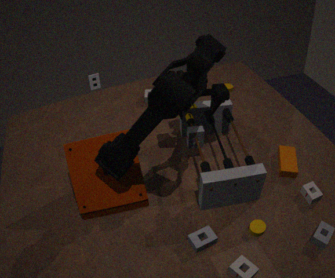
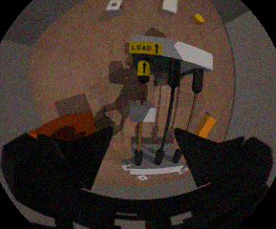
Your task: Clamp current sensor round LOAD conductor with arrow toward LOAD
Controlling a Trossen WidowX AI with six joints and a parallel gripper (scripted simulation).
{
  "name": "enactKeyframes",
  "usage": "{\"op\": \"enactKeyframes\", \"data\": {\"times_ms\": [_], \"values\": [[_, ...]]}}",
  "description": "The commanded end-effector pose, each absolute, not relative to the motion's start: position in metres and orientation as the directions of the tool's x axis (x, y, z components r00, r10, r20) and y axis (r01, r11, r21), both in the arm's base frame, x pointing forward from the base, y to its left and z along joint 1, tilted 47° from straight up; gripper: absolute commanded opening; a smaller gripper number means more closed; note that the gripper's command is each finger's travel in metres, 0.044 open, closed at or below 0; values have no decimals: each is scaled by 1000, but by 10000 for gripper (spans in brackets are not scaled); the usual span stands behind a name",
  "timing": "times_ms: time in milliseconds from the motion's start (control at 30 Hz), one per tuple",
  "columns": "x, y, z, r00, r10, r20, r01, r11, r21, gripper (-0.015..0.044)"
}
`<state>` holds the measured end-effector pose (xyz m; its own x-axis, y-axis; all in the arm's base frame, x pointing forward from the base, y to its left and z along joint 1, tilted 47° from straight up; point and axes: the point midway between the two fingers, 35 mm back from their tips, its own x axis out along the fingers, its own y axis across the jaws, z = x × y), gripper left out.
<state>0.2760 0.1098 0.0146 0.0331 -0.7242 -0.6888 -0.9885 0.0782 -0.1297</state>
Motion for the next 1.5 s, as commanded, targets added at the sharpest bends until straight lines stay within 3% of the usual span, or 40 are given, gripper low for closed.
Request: {"op": "enactKeyframes", "data": {"times_ms": [0,1000,1233,1467], "values": [[276,112,16,33,-720,-693,-988,83,-134,440],[276,112,15,37,-726,-687,-986,84,-142,440],[255,122,-7,104,-814,-572,-804,270,-530,440],[233,130,-27,219,-874,-435,-386,331,-861,440]]}}
